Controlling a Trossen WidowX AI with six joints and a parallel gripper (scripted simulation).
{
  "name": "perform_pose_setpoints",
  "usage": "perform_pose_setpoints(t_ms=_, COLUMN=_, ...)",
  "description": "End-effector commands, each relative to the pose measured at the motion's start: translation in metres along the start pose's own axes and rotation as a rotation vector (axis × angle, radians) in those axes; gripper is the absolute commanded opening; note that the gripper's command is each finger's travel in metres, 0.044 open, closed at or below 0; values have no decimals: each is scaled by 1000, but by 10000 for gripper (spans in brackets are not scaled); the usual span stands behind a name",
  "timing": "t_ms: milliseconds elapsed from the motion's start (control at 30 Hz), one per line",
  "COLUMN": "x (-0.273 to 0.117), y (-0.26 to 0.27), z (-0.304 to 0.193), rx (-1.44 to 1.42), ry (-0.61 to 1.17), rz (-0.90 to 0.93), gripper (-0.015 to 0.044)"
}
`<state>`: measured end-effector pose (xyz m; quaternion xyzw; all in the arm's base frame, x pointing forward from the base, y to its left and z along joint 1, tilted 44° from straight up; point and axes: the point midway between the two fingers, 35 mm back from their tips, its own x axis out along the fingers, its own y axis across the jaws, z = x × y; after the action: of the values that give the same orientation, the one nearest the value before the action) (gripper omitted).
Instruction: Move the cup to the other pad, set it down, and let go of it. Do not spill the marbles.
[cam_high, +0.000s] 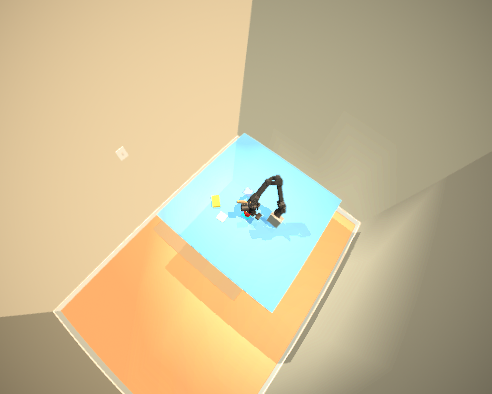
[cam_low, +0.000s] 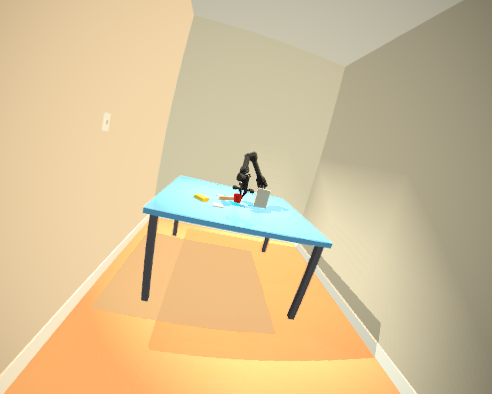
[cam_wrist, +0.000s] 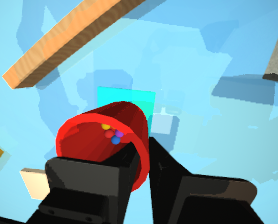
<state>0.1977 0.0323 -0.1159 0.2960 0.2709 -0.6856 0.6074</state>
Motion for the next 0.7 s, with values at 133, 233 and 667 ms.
perform_pose_setpoints(t_ms=133, x=13, y=-1, z=1, rx=-5, ry=-7, rz=1, gripper=0)
perform_pose_setpoints(t_ms=233, x=13, y=-1, z=1, rx=-5, ry=-7, rz=1, gripper=0)
perform_pose_setpoints(t_ms=667, x=11, y=-1, z=1, rx=-1, ry=-3, rz=-2, gripper=26)
